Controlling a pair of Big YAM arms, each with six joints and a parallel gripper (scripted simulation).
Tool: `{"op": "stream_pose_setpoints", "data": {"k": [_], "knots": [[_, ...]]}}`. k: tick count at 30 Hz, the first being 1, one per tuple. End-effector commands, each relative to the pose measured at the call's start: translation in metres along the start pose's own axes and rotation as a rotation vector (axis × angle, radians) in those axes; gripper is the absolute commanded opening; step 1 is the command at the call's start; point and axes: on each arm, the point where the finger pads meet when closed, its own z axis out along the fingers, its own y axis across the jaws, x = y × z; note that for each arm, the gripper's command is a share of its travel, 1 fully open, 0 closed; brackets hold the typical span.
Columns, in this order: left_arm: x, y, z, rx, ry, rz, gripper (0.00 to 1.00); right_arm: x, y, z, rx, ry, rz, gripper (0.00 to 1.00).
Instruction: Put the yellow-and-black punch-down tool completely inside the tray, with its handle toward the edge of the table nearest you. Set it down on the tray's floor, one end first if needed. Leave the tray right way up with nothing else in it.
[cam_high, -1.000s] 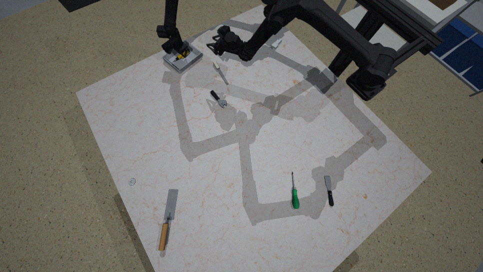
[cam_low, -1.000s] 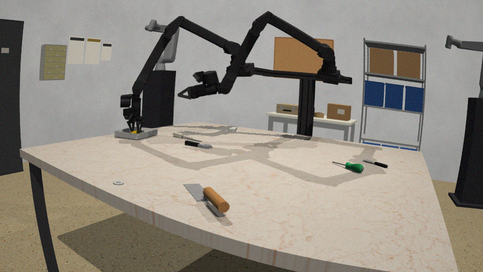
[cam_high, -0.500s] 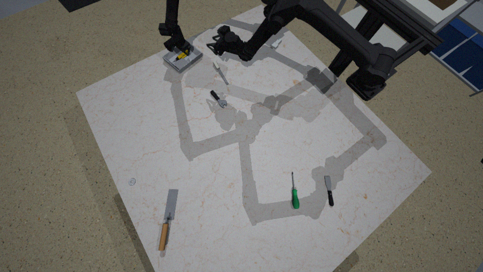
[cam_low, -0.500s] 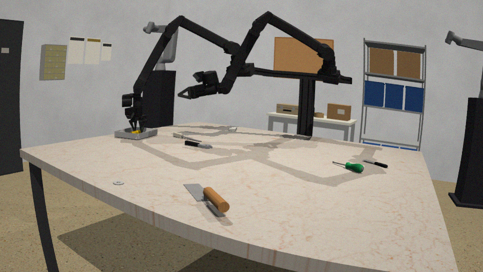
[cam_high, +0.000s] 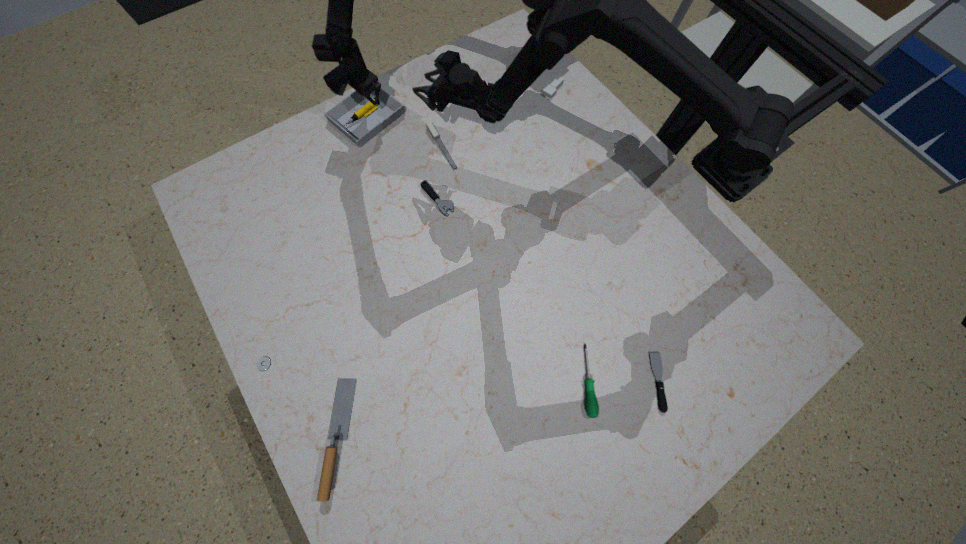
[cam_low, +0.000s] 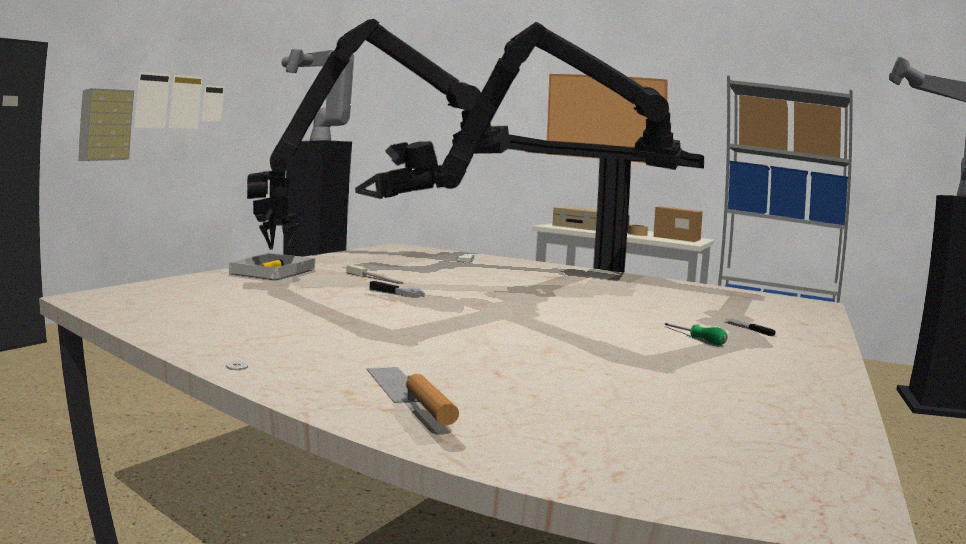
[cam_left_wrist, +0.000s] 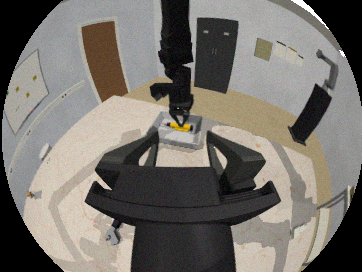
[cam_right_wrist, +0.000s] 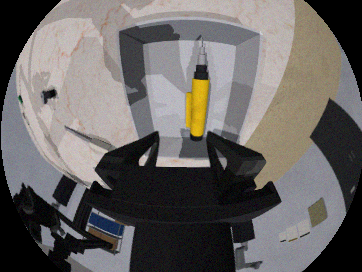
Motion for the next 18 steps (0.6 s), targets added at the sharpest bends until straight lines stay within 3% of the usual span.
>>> {"op": "stream_pose_setpoints", "data": {"k": [1,4,18], "knots": [[-0.022,0.01,0.014,-0.021,-0.053,-0.016,0.65,-0.014,-0.021,-0.049,0.045,-0.035,-0.007,0.65],[-0.022,0.01,0.014,-0.021,-0.053,-0.016,0.65,-0.033,-0.027,-0.043,0.065,-0.05,-0.021,0.65],[-0.022,0.01,0.014,-0.021,-0.053,-0.016,0.65,-0.033,-0.03,-0.042,0.069,-0.053,-0.013,0.65]]}}
